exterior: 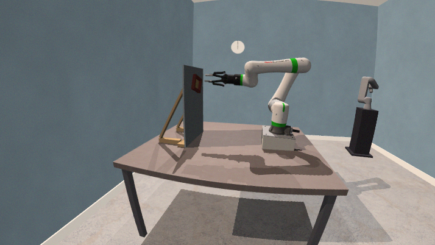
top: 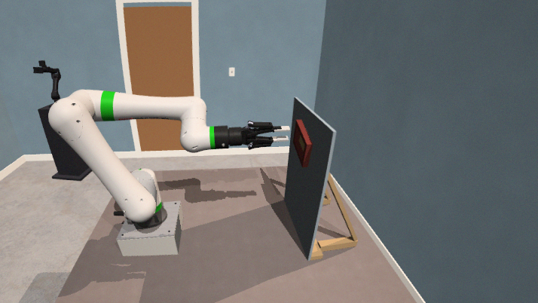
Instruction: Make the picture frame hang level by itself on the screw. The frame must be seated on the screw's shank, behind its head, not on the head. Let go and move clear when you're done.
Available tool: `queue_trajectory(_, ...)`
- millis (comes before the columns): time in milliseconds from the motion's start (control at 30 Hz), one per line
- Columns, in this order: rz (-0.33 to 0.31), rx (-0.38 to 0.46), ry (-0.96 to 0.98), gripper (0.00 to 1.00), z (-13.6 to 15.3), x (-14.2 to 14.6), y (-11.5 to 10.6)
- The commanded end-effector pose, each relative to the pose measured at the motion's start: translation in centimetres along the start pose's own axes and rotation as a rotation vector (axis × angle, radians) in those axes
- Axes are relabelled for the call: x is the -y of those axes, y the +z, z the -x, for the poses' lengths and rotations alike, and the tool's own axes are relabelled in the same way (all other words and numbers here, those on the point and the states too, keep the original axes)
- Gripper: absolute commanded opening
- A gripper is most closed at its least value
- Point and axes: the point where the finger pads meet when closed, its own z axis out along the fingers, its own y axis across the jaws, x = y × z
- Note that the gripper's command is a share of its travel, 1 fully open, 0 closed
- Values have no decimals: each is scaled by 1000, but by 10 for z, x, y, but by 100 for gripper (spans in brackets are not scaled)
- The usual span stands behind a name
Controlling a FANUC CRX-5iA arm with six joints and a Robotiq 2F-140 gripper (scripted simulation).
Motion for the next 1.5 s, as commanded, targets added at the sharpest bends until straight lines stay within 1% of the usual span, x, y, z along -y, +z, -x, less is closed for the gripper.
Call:
queue_trajectory(0,-1,0,0,29,0,0,0)
queue_trajectory(833,-2,1,0,29,-1,-1,6)
queue_trajectory(1100,-2,1,0,29,-1,-1,10)
queue_trajectory(1467,-2,1,0,29,-1,-1,26)
